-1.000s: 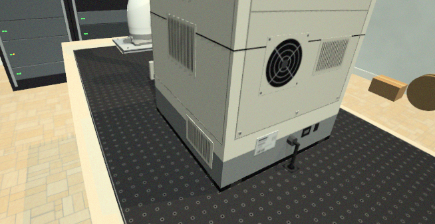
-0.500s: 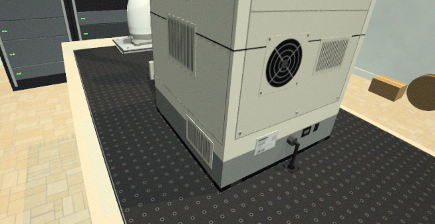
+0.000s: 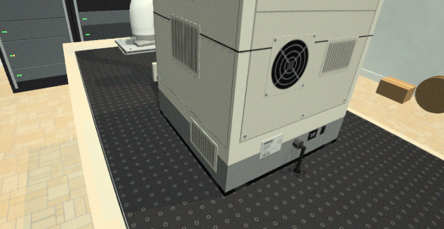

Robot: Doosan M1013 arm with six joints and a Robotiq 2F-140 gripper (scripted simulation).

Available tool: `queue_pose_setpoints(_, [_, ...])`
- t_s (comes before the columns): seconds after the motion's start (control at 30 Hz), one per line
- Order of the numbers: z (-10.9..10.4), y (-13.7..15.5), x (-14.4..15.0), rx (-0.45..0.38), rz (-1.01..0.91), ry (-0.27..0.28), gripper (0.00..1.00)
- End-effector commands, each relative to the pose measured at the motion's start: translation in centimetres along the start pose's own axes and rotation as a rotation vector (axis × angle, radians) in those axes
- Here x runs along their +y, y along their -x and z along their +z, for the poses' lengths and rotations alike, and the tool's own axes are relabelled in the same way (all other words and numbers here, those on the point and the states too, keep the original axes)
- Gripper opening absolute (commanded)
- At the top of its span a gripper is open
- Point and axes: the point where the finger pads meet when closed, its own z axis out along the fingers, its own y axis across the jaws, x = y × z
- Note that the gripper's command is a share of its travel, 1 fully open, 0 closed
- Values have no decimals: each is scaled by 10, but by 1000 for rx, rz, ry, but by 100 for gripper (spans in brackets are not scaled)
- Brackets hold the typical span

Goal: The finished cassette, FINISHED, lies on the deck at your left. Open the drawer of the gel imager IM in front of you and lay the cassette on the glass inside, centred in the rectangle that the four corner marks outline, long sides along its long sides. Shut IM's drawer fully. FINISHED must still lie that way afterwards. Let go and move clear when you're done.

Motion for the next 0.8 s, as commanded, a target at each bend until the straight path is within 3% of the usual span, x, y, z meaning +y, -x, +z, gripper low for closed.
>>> queue_pose_setpoints(0.0, [0, 0, 0, -1, 32, 4, 100])
queue_pose_setpoints(0.07, [0, 0, 0, -1, 32, 4, 100])
queue_pose_setpoints(0.1, [2, 0, -5, 0, 66, 4, 68])
queue_pose_setpoints(0.77, [36, 15, -86, 1, 446, 3, 68])
